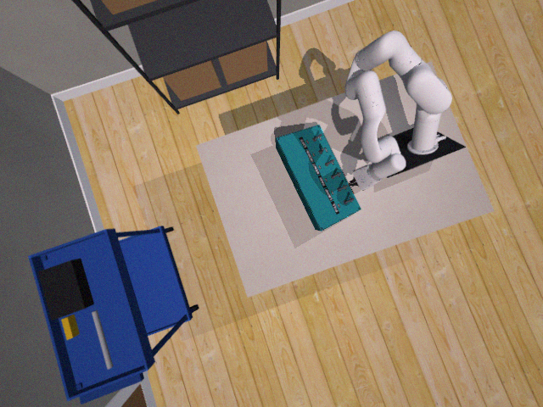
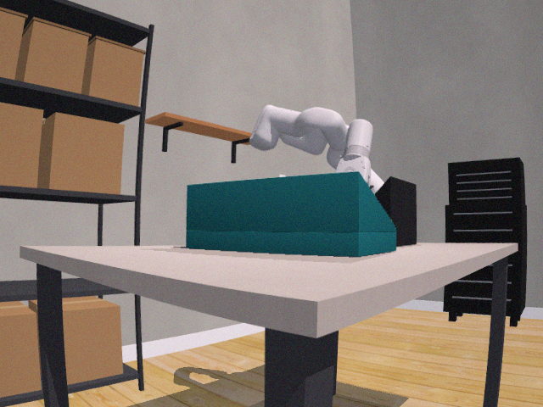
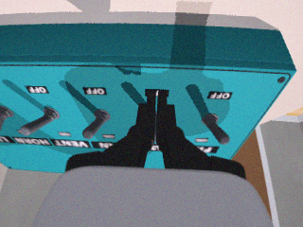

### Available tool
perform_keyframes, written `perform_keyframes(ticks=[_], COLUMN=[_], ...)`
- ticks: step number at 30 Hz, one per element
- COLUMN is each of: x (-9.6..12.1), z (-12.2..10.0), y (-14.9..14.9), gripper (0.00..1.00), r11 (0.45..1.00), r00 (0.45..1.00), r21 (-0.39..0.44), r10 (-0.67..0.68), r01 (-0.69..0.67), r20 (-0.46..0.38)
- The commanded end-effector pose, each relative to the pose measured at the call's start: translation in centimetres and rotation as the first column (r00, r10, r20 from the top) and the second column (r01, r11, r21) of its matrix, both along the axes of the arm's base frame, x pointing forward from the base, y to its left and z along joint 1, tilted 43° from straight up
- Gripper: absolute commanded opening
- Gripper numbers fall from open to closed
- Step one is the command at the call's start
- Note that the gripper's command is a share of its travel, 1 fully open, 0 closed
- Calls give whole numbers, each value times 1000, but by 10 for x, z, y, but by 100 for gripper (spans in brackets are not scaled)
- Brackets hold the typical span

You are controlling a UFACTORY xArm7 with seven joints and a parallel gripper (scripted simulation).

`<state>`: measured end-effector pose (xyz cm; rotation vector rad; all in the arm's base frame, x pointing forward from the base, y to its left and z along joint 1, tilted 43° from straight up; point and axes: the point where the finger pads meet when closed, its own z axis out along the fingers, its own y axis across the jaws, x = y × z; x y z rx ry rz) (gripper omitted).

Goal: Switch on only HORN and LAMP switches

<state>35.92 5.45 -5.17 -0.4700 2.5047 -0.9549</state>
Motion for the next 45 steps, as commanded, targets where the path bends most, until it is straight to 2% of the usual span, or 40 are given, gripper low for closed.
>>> perform_keyframes(ticks=[1, 45], x=[1, 8], z=[1, 3], y=[2, 6], gripper=[0, 0], r11=[1000, 1000], r00=[1000, 1000], r21=[2, 2], r10=[3, 3], r01=[-3, -3], r20=[2, 2])
